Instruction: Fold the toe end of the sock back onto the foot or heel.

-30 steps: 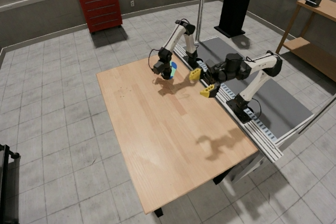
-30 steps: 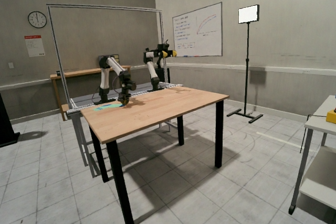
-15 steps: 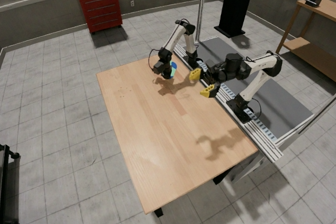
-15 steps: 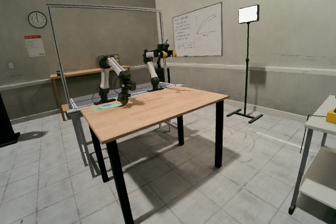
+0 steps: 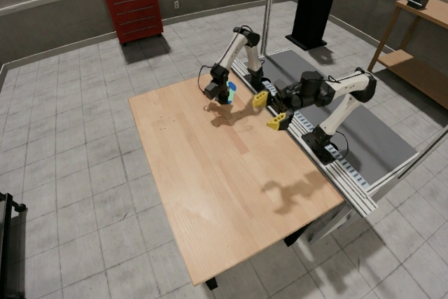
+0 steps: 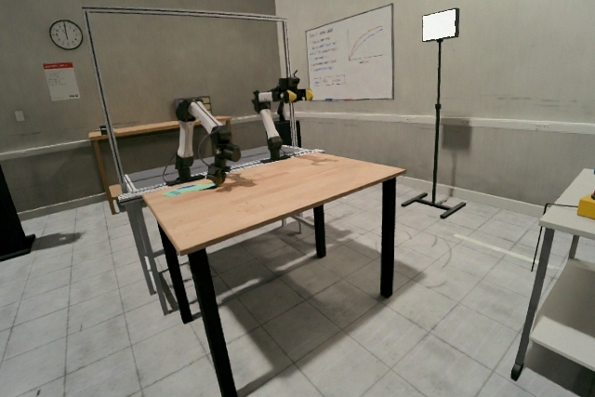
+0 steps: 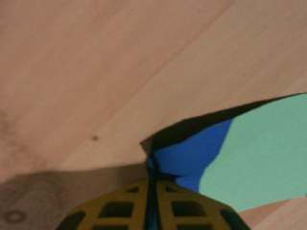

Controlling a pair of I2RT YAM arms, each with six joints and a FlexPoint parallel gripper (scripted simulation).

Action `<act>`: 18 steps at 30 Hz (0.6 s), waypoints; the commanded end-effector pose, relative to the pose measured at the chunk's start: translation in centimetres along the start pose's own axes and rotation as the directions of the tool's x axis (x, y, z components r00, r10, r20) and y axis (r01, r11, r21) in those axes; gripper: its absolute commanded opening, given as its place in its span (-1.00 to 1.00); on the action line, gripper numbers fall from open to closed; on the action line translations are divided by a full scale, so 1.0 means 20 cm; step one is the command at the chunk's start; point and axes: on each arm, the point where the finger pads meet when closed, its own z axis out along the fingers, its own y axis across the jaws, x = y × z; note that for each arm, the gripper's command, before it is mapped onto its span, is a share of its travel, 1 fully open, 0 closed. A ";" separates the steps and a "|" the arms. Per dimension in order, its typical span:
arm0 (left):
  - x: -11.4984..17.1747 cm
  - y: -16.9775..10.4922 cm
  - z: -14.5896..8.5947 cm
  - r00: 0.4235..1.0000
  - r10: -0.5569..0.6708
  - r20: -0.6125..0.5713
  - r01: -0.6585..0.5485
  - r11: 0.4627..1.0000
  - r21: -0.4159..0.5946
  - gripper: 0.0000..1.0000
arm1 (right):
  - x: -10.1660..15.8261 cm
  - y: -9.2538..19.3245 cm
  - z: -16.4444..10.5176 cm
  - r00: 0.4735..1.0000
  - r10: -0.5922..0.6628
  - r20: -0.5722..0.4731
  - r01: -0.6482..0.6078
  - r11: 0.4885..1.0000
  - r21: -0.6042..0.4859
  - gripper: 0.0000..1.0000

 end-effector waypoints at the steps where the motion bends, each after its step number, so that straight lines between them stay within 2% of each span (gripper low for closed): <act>1: -0.03 0.00 -0.01 1.000 -0.001 0.016 0.001 1.000 -0.002 1.00 | -0.03 -0.02 0.01 1.000 0.013 -0.006 -0.013 0.999 0.033 -0.90; 5: -0.03 0.00 -0.01 1.000 -0.001 0.016 0.001 1.000 -0.002 1.00 | 0.00 0.01 -0.02 1.000 0.008 -0.014 -0.007 0.999 0.037 -0.90; 18: -0.03 0.00 -0.01 1.000 -0.001 0.016 0.001 1.000 -0.002 1.00 | -0.02 0.05 -0.04 1.000 0.007 -0.013 -0.006 1.000 0.021 -0.90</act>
